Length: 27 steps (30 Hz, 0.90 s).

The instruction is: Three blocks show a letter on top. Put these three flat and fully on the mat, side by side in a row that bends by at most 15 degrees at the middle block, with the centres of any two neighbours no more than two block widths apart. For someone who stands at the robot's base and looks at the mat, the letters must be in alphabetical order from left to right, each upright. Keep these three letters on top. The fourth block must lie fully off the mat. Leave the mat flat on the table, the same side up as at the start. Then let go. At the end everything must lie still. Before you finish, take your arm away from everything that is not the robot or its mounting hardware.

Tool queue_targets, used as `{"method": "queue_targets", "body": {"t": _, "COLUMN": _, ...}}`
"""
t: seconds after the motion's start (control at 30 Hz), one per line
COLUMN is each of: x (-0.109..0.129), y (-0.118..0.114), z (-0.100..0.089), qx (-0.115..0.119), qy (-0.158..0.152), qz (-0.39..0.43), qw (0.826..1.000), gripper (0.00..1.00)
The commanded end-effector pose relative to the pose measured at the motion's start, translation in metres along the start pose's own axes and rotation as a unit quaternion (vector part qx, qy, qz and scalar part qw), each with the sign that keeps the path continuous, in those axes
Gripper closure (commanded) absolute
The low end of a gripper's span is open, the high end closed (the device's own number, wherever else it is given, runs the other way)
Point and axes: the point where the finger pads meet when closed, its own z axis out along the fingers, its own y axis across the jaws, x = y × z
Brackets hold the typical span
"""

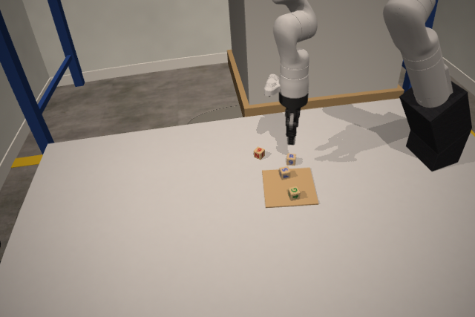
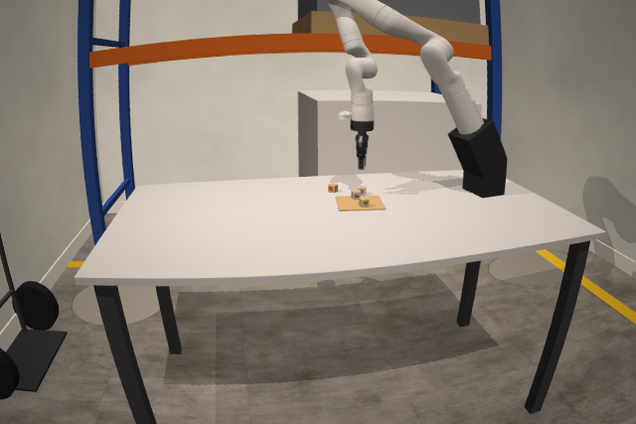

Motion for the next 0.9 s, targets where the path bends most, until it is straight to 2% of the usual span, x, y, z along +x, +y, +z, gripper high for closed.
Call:
{"method": "queue_targets", "body": {"t": 0.0, "x": 0.0002, "y": 0.0001, "z": -0.0002, "qx": 0.000, "qy": 0.000, "qz": 0.000, "qw": 1.000, "gripper": 0.59}}
{"method": "queue_targets", "body": {"t": 0.87, "x": 0.0000, "y": 0.0001, "z": 0.0068, "qx": 0.000, "qy": 0.000, "qz": 0.000, "qw": 1.000, "gripper": 0.59}}
